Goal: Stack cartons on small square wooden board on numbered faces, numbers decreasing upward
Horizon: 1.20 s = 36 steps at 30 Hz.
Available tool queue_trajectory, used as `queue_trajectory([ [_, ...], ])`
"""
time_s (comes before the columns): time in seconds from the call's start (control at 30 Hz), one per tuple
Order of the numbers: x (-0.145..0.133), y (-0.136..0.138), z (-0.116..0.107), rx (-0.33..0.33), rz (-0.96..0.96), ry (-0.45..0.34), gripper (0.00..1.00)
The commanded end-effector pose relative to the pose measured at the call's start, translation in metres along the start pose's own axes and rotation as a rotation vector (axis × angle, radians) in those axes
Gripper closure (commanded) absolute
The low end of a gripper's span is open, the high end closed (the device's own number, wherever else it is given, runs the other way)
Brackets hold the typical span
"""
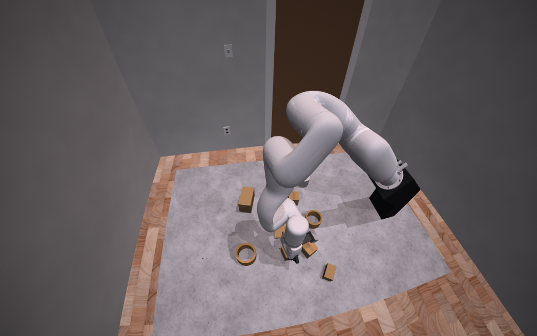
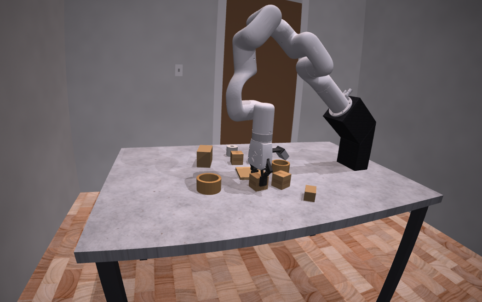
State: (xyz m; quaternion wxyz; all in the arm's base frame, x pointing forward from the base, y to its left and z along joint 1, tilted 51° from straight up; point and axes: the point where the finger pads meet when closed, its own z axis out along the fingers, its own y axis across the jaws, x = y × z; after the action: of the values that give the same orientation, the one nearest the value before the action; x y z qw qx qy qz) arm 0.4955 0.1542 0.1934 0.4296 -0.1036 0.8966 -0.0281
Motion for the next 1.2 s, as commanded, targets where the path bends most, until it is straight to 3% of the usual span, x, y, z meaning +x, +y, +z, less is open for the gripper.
queue_trajectory([
  [0.0,-0.001,0.000,0.000,-0.001,0.000,-0.002,1.00],
  [0.93,-0.001,0.000,-0.001,-0.001,0.000,-0.002,1.00],
  [1.17,0.002,-0.001,-0.030,-0.001,0.000,-0.004,1.00],
])
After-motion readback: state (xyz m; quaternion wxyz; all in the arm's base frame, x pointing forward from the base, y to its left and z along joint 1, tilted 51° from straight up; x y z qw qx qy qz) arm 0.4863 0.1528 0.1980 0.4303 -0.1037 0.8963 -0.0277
